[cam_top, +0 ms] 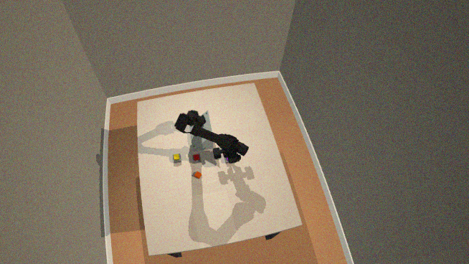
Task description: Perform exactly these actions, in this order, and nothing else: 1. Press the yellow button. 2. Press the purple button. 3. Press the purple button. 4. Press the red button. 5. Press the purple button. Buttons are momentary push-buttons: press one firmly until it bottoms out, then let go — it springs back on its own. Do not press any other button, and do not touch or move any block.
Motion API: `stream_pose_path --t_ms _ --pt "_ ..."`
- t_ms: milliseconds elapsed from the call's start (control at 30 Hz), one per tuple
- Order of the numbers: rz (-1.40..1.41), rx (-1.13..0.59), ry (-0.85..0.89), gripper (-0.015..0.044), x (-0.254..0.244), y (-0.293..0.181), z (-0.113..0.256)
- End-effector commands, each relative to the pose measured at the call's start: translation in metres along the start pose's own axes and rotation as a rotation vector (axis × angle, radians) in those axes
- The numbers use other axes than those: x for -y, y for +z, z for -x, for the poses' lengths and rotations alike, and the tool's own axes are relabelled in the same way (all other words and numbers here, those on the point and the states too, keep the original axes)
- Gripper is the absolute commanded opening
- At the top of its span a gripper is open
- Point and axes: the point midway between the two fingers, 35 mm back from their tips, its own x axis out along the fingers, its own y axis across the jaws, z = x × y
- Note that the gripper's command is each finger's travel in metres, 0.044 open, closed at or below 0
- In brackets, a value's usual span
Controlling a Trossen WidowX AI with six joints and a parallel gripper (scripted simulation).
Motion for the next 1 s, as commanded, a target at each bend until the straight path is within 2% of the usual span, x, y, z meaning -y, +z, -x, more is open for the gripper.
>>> stream_pose_path --t_ms 0,267,433,967 --pt "0.006 -0.002 -0.006 0.0020 0.001 -0.001 -0.001" --pt "0.006 -0.002 -0.006 0.0020 0.001 -0.001 -0.001" --pt "0.007 -0.002 -0.004 0.0020 0.001 -0.001 0.031" --pt "0.007 -0.002 -0.005 0.0020 0.000 -0.001 0.017"
